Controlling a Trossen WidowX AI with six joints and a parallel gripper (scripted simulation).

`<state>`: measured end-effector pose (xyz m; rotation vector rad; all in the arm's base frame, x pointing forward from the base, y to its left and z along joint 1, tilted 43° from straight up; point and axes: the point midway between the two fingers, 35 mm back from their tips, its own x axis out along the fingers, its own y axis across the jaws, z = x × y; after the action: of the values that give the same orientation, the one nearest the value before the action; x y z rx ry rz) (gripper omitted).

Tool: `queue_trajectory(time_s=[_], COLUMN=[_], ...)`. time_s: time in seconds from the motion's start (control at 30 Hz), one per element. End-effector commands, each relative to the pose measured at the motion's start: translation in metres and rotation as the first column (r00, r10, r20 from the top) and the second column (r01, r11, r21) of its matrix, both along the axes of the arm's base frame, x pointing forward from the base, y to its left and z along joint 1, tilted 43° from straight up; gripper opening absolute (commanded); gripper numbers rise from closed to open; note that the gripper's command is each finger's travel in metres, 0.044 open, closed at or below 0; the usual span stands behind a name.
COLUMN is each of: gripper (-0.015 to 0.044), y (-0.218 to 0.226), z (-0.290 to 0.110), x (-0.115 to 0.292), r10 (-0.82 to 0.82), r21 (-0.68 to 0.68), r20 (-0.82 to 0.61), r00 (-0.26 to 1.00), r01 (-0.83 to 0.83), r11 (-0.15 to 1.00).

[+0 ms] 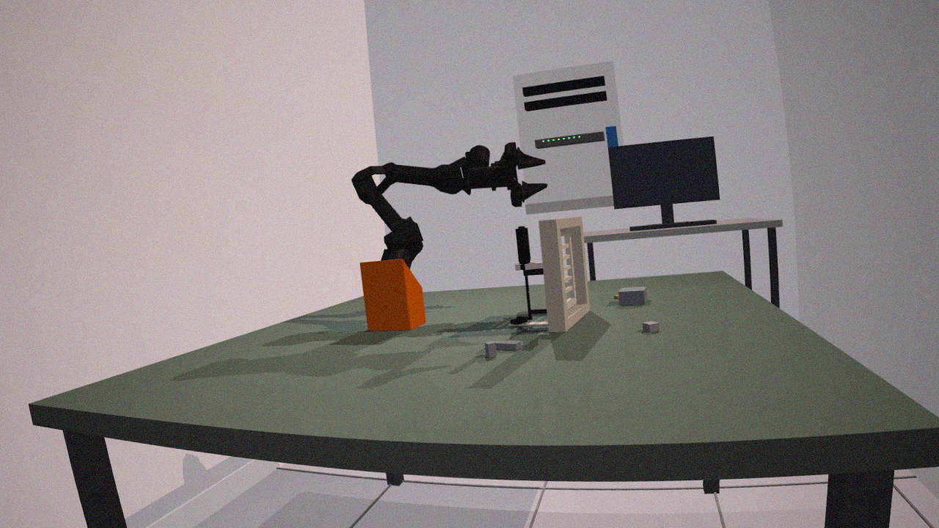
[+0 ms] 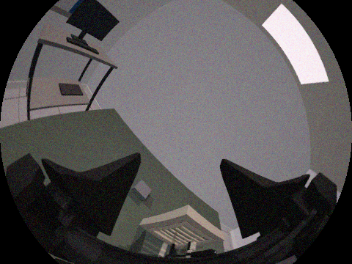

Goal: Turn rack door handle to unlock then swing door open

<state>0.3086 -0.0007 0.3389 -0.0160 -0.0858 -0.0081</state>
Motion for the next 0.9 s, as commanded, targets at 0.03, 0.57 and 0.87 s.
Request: queue_trajectory(time_s=[0.03, 0.57, 0.87], gripper=[0.0347, 0.0283, 0.0283], y=[-0.001, -0.035, -0.058], z=[-0.002, -0.062, -0.100], x=[0.003, 0.049, 0.062], r10=[-0.002, -0.027, -0.017], r21=[-0.005, -0.079, -0.069], r20=[-0.017, -0.403, -0.594], r00=[1.000, 0.915, 0.805], r01=[0.001, -0.005, -0.030], r11=[1.000, 0.997, 0.997])
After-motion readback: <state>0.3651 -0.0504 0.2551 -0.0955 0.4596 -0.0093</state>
